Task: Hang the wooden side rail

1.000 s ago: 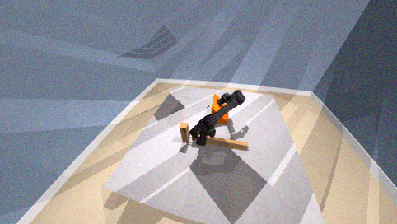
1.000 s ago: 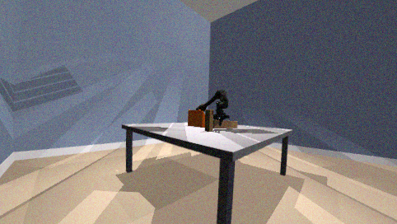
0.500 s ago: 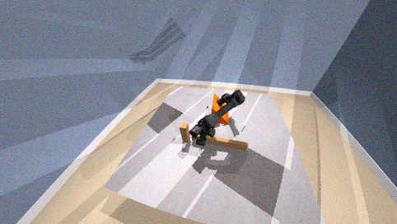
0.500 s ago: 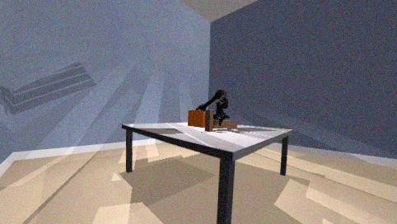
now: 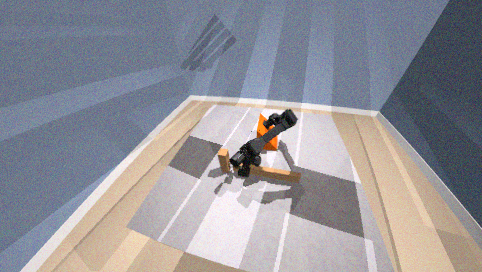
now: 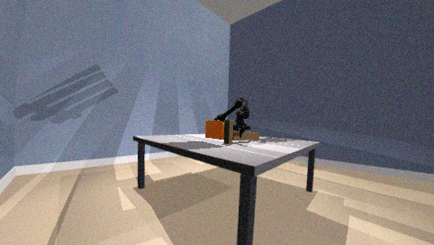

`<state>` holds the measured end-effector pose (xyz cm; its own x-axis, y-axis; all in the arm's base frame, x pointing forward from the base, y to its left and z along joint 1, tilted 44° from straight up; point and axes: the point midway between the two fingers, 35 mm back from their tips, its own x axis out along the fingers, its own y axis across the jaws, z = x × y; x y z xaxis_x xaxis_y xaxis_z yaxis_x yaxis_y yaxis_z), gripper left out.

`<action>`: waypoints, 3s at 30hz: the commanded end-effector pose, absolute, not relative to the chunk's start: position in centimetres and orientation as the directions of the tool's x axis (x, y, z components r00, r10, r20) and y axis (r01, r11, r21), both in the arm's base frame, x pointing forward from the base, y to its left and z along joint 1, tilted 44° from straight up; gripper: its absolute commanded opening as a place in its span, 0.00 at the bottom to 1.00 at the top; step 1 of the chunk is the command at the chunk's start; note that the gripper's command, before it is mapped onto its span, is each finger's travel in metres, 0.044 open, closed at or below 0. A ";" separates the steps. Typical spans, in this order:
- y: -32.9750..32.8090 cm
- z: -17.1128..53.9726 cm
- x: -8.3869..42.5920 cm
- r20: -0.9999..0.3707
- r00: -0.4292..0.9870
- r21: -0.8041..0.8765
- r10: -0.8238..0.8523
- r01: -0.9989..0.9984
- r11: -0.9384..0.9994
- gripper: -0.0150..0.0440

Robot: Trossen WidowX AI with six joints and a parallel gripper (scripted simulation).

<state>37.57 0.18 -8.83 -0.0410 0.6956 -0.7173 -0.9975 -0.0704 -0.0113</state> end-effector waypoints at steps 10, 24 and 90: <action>-0.3 -8.9 37.5 -0.719 -0.035 -0.014 0.694 -0.998 -0.065 0.25; -0.4 -8.9 37.6 -0.719 -0.035 -0.014 0.694 -0.998 -0.065 0.25; -0.8 -9.4 37.6 -0.719 -0.035 -0.015 0.694 -0.998 -0.065 0.25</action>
